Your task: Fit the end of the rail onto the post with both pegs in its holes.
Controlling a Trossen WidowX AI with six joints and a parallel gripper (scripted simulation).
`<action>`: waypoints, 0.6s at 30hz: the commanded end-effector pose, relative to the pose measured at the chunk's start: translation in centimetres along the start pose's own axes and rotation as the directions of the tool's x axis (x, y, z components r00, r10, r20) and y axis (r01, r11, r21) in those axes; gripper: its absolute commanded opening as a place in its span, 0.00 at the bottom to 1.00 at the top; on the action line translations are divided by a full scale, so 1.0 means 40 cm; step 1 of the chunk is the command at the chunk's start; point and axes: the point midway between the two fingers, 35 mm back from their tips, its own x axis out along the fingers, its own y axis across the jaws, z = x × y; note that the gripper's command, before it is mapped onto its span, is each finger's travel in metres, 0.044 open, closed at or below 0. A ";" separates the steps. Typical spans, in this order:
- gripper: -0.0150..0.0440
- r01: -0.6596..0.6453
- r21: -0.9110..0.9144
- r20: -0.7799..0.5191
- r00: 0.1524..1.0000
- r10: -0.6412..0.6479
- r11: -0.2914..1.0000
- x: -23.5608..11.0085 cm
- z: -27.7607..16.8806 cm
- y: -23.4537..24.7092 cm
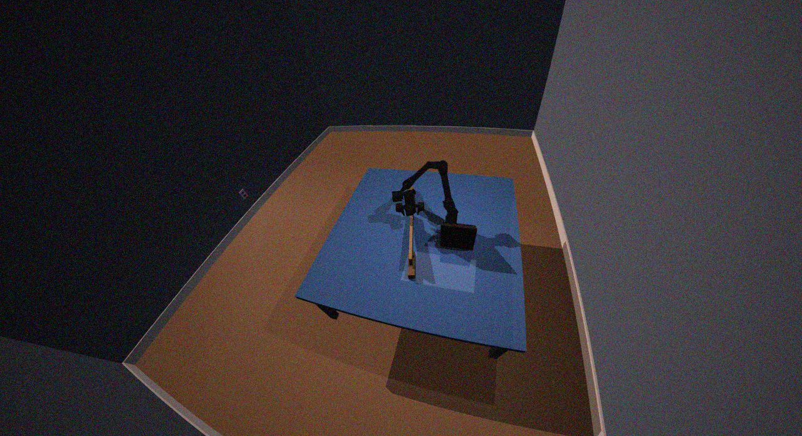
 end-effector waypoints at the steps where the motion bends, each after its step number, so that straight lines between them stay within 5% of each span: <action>1: 1.00 -0.003 -0.008 -0.003 1.000 0.003 1.000 0.017 0.001 0.001; 18: 1.00 -0.003 -0.008 -0.004 1.000 0.003 1.000 0.085 0.000 0.002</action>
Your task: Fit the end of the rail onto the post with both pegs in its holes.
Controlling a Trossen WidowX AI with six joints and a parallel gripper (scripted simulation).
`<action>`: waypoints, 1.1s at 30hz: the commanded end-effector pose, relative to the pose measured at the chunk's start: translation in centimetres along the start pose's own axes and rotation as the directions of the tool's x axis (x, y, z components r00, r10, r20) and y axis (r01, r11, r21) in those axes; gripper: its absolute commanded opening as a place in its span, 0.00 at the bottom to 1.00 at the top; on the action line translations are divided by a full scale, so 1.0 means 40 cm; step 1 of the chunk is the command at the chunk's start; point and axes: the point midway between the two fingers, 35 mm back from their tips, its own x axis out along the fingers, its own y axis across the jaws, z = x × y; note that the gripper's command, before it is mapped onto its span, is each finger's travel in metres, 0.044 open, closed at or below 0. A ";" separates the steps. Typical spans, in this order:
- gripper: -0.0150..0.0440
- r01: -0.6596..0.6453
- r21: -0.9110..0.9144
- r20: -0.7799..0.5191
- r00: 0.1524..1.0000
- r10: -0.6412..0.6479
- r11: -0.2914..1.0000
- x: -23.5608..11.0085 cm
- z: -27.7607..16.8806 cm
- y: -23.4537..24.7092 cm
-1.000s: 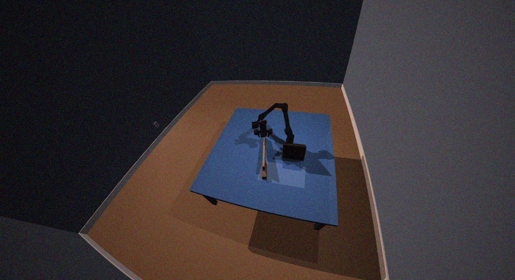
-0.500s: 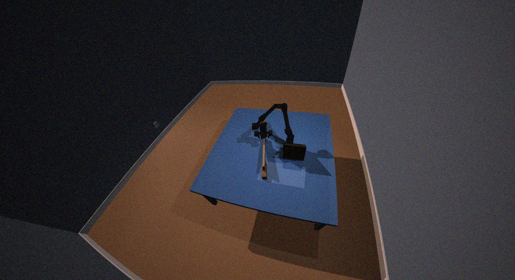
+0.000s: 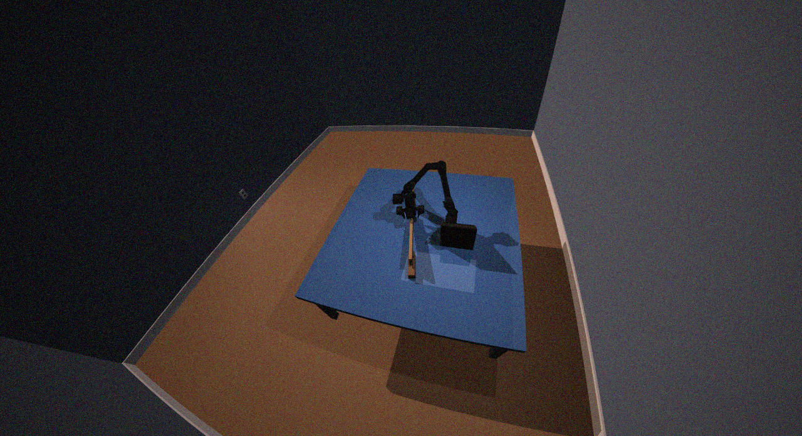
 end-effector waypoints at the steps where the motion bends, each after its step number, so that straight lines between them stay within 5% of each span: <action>1: 1.00 -0.004 -0.008 -0.004 1.000 0.004 1.000 0.017 0.001 0.003; 14: 1.00 -0.005 -0.008 -0.008 1.000 0.005 1.000 0.061 -0.002 0.009; 28: 0.38 -0.005 -0.008 -0.008 1.000 0.005 1.000 0.061 -0.002 0.009; 33: 0.32 -0.005 -0.008 -0.008 1.000 0.005 1.000 0.061 -0.002 0.009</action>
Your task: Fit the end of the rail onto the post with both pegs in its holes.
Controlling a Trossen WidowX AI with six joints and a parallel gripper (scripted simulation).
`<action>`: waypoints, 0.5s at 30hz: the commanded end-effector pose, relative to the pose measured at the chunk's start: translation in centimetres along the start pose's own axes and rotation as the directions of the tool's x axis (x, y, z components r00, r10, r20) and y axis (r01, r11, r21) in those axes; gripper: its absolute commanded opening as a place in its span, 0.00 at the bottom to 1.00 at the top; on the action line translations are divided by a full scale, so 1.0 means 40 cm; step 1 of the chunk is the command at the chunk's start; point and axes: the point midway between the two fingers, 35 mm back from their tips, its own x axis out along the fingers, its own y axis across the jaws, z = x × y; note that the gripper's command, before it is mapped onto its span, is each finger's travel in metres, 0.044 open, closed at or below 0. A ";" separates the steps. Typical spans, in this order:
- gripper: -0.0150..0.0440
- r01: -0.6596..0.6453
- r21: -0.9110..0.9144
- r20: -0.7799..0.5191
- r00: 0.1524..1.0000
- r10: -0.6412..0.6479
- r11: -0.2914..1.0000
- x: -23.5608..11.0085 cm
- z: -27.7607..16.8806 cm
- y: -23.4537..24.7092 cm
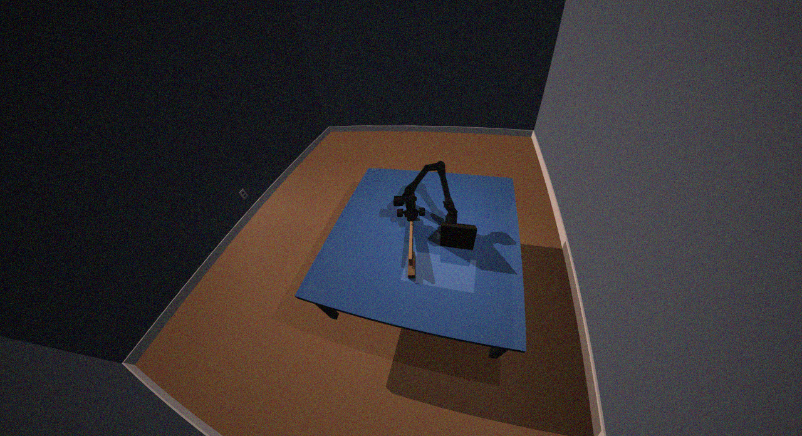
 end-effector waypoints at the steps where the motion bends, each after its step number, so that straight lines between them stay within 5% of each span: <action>1: 0.31 0.000 -0.004 -0.003 1.000 0.000 1.000 0.001 0.000 0.000; 15: 0.25 0.000 -0.004 -0.003 1.000 0.000 1.000 0.000 0.000 0.000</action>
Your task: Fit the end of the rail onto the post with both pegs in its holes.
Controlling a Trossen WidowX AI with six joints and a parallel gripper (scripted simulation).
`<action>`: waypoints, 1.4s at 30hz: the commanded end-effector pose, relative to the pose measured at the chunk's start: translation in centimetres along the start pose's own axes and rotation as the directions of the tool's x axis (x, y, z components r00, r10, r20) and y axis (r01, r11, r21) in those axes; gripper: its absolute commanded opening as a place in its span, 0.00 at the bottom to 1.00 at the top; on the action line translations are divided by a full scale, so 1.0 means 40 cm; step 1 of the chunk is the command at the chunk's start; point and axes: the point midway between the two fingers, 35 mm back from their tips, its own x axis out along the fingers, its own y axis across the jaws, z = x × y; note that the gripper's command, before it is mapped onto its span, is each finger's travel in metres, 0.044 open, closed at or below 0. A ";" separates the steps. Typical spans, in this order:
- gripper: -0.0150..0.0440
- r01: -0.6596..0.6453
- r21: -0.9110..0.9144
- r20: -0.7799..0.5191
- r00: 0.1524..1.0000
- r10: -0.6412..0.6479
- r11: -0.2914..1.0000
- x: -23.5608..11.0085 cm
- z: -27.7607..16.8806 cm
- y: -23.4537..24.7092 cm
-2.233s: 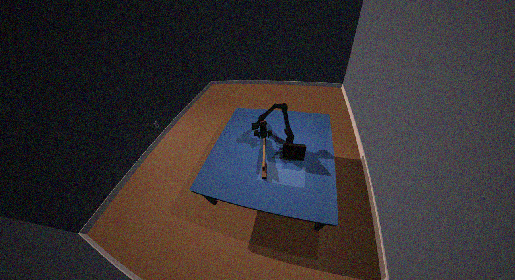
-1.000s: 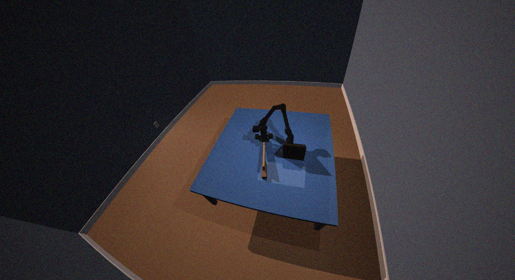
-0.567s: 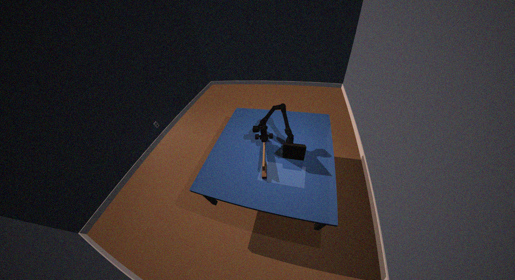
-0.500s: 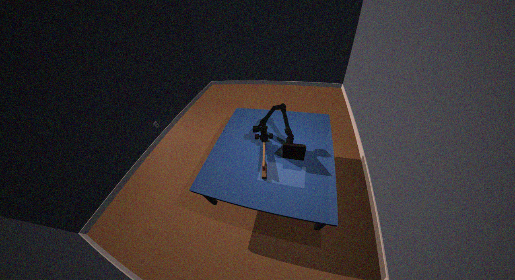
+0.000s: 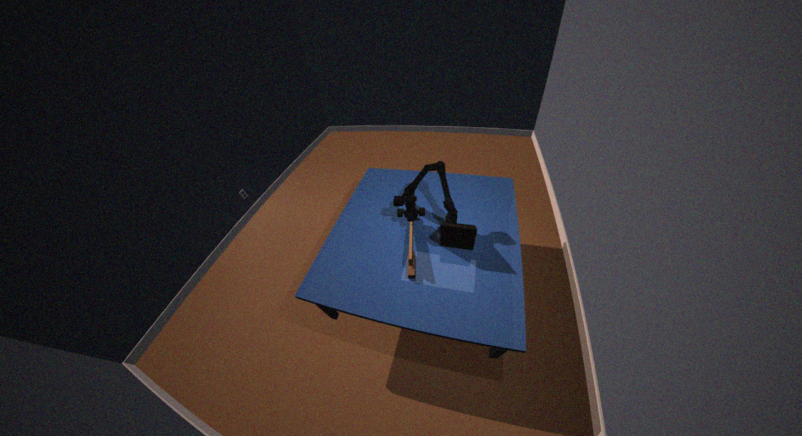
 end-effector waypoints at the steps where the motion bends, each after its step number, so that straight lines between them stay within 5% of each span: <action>1: 0.25 0.000 -0.002 -0.003 1.000 0.000 1.000 -0.002 0.000 0.000; 42: 0.25 0.000 -0.002 -0.002 1.000 0.000 1.000 -0.053 0.001 -0.009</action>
